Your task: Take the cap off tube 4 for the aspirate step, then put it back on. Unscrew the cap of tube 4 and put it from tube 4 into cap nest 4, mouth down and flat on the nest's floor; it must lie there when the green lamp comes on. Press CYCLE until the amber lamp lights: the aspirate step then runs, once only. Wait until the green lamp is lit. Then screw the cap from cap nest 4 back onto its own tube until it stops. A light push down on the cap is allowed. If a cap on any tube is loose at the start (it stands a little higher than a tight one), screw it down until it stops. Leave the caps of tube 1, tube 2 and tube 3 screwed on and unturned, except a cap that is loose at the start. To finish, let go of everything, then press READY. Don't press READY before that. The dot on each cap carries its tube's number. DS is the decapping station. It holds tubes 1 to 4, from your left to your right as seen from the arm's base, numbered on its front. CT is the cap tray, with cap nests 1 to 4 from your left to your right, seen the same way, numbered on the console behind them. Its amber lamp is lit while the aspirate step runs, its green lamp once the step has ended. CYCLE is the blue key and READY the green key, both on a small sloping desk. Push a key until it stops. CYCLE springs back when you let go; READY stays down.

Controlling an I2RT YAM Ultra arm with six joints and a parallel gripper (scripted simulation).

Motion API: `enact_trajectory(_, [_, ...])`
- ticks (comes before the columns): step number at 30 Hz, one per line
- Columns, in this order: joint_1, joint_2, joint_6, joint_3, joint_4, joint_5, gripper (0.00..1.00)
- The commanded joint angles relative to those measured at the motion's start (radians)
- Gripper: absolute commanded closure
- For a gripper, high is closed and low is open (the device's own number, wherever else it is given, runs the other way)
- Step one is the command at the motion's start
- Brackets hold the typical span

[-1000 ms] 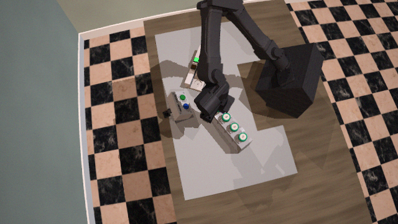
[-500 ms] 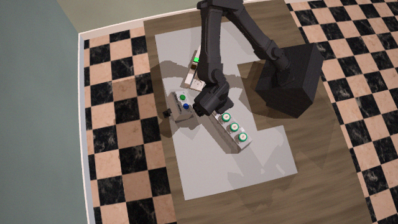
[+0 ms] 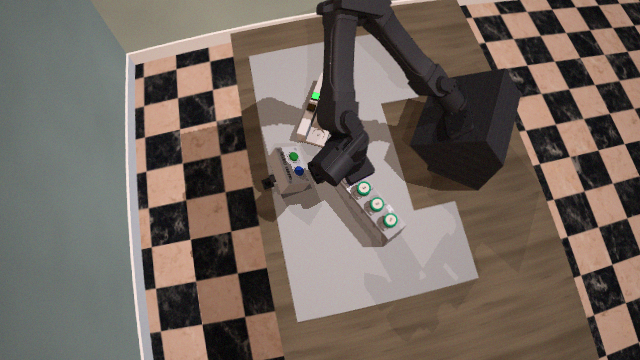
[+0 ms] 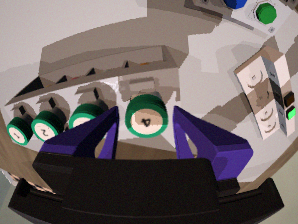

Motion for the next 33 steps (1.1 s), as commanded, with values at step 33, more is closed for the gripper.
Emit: enact_trajectory(33, [0.007, -0.006, -1.07, 0.004, -0.002, 0.0, 0.51])
